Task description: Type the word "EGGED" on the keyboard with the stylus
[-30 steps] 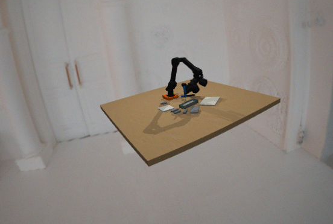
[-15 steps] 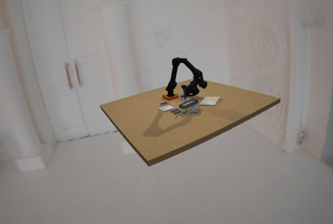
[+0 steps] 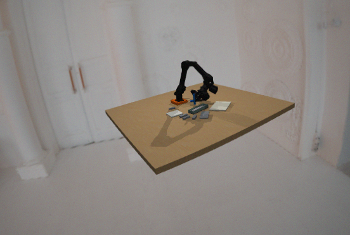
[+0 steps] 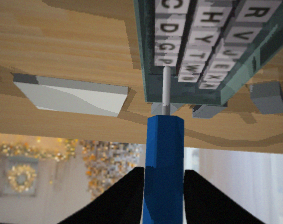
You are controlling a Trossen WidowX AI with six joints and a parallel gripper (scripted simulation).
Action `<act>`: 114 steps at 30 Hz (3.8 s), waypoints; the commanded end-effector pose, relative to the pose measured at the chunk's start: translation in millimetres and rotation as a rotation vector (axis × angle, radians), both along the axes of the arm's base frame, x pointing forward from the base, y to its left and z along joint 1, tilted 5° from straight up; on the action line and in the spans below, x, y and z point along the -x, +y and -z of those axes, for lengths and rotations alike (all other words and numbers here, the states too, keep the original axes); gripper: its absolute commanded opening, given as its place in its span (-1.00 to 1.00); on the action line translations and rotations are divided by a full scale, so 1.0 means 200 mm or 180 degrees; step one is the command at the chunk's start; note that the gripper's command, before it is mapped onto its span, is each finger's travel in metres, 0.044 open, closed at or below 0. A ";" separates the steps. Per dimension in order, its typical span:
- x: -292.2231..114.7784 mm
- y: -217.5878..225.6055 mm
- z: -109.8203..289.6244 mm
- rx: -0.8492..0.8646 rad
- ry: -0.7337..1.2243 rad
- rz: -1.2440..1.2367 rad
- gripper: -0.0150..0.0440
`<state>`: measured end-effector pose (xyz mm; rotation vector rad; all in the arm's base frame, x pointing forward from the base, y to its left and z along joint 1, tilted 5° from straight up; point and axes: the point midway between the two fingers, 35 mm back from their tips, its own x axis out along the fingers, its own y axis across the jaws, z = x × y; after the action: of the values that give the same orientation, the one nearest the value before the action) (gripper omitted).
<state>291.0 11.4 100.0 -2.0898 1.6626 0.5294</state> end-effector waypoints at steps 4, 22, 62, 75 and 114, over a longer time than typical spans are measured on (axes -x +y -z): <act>0.00 0.00 0.02 -0.0010 -0.0005 0.0010 -0.22; 0.00 0.00 0.06 -0.0010 -0.0005 0.0010 -0.22; 0.01 0.00 -0.11 -0.0014 -0.0019 0.0008 -0.36; 0.01 0.00 -0.02 -0.0010 -0.0005 0.0010 -0.40; 0.00 0.00 0.06 -0.0010 -0.0005 0.0010 -0.22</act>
<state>291.5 11.9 89.6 -2.0873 1.6627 0.5291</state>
